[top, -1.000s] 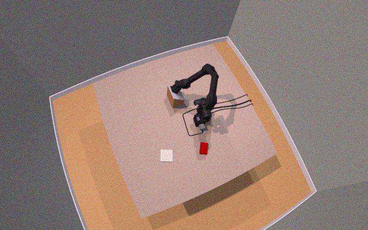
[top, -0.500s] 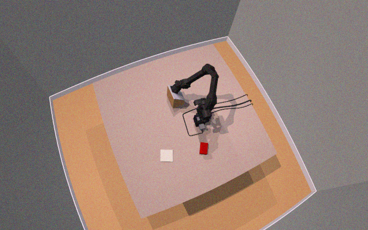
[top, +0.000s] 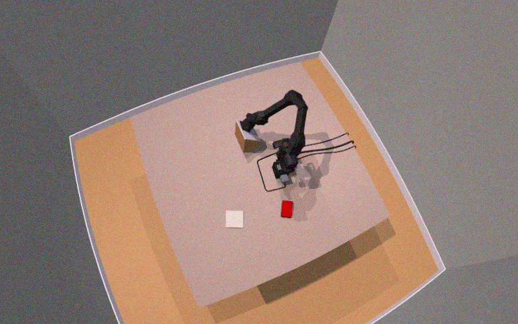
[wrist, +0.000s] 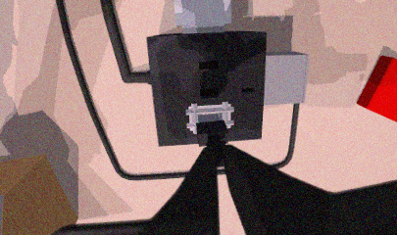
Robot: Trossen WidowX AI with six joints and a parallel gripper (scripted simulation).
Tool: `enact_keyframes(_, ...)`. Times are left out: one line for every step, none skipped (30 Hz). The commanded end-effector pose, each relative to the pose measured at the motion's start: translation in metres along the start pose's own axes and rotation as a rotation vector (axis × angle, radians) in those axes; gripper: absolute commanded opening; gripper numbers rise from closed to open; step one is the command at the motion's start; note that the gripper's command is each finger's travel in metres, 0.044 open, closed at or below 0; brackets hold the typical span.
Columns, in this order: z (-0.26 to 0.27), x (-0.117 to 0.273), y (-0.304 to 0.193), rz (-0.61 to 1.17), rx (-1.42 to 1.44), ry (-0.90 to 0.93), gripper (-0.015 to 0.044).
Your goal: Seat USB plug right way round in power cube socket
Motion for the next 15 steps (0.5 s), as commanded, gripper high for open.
enact_keyframes(-0.0006,-0.0007,-0.0005,0.004,-0.004,-0.002,0.0000)
enact_keyframes(-0.0006,-0.0008,-0.0005,0.004,-0.005,-0.002,0.0000)
enact_keyframes(-0.0007,-0.0009,-0.0005,0.005,-0.005,-0.003,0.0000)
enact_keyframes(-0.0007,-0.0011,-0.0005,0.005,-0.006,-0.003,0.0000)
enact_keyframes(-0.0007,-0.0012,-0.0006,0.005,-0.007,-0.003,0.0000)
enact_keyframes(-0.0008,-0.0013,-0.0006,0.006,-0.007,-0.003,0.0000)
enact_keyframes(-0.0008,-0.0014,-0.0006,0.006,-0.008,-0.003,0.0000)
enact_keyframes(-0.0009,-0.0015,-0.0007,0.006,-0.008,-0.003,0.0000)
enact_keyframes(-0.0009,-0.0017,-0.0007,0.006,-0.009,-0.003,0.0000)
enact_keyframes(-0.0009,-0.0018,-0.0007,0.007,-0.009,-0.003,0.0000)
enact_keyframes(-0.0010,-0.0019,-0.0007,0.007,-0.010,-0.003,0.0000)
enact_keyframes(-0.0010,-0.0020,-0.0008,0.007,-0.010,-0.003,0.0000)
enact_keyframes(-0.0010,-0.0021,-0.0008,0.007,-0.011,-0.003,0.0000)
enact_keyframes(-0.0011,-0.0023,-0.0008,0.008,-0.011,-0.003,0.0000)
enact_keyframes(-0.0011,-0.0024,-0.0009,0.008,-0.012,-0.003,0.0000)
Point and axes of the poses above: the point midway between the two fingers, 35 mm back from their tips, its own x axis back along the fingers, its own z axis across the jaws, y = z × x, the point moved 5 cm from there along x, back along the fingers, and after that the axes turned 14 degrees about -x, right-handed, at the moved point
